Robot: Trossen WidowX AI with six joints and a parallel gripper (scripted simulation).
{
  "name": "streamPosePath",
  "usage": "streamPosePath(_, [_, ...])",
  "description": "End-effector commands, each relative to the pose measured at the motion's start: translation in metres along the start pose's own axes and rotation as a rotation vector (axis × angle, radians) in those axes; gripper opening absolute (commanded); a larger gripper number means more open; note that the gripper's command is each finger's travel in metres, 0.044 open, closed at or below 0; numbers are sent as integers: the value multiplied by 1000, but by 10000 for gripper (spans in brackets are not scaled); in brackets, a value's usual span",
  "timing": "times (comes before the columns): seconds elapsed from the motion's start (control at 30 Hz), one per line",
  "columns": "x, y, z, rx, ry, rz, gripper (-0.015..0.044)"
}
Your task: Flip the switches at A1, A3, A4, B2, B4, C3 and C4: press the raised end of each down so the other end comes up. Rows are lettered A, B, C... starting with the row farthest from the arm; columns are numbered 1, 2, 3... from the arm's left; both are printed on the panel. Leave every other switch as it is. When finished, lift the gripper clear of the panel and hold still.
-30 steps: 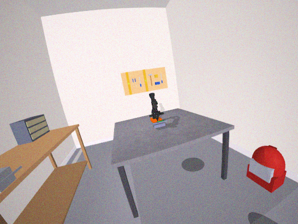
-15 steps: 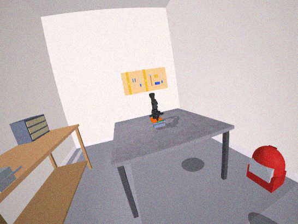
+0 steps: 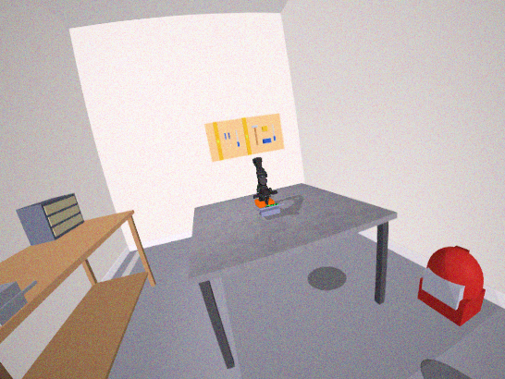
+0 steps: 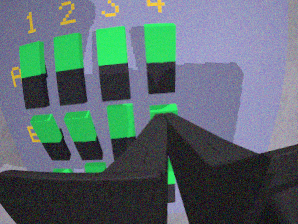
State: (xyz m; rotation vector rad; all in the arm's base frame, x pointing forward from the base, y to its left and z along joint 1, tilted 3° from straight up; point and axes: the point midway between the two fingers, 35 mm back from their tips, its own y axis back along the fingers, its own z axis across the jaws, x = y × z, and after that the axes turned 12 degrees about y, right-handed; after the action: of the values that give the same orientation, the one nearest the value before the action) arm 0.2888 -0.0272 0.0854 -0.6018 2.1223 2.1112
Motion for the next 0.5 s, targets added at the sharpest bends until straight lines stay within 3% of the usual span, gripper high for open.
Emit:
streamPosePath(0.0, [1,-2,0,1,-3,1,0])
streamPosePath(0.47, [1,-3,0,1,-3,1,0])
